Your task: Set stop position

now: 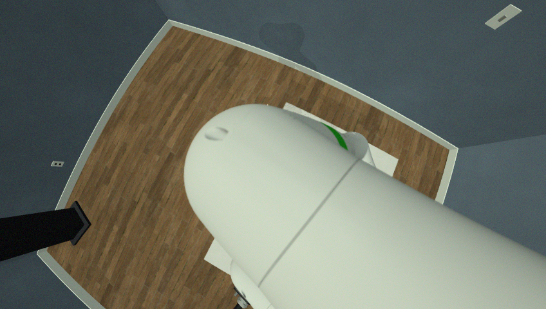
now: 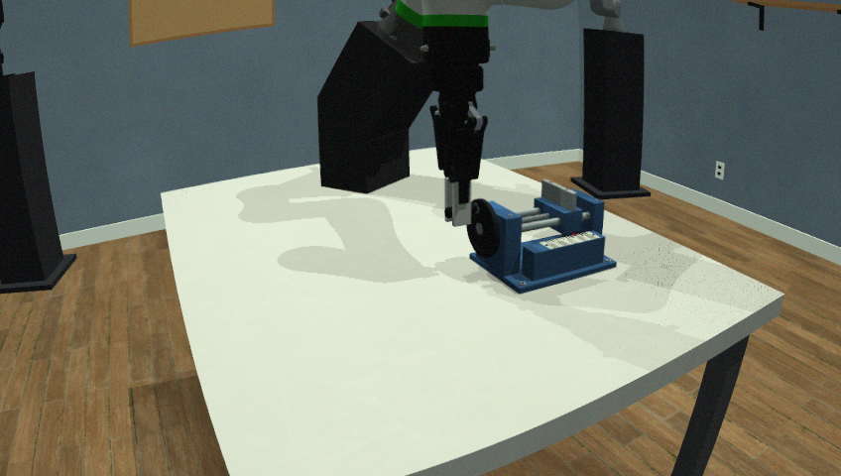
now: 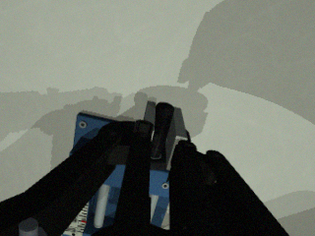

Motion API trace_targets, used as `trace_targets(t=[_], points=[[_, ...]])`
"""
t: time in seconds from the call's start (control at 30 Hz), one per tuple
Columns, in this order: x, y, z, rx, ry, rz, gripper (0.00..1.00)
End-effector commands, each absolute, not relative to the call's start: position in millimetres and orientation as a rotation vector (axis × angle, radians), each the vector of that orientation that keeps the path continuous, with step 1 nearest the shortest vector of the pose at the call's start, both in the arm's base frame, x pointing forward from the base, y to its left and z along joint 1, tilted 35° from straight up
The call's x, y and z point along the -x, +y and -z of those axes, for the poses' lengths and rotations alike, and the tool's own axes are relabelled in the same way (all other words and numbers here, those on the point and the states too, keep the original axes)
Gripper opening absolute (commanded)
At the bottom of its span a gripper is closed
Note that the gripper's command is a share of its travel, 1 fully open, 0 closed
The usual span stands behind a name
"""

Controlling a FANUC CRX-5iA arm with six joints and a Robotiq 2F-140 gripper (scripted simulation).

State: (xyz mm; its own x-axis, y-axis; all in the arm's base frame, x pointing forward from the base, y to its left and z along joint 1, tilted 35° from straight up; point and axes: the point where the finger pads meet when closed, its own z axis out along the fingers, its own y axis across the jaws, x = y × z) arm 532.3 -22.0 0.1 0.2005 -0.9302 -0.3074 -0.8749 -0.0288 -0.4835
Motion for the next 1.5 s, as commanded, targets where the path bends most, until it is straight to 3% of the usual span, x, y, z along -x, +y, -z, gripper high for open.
trace_targets(t=[0.0,1.47], points=[[-527,-20,9,1.902,1.676,0.125,0.04],[-576,0,37,1.902,1.676,0.125,0.04]])
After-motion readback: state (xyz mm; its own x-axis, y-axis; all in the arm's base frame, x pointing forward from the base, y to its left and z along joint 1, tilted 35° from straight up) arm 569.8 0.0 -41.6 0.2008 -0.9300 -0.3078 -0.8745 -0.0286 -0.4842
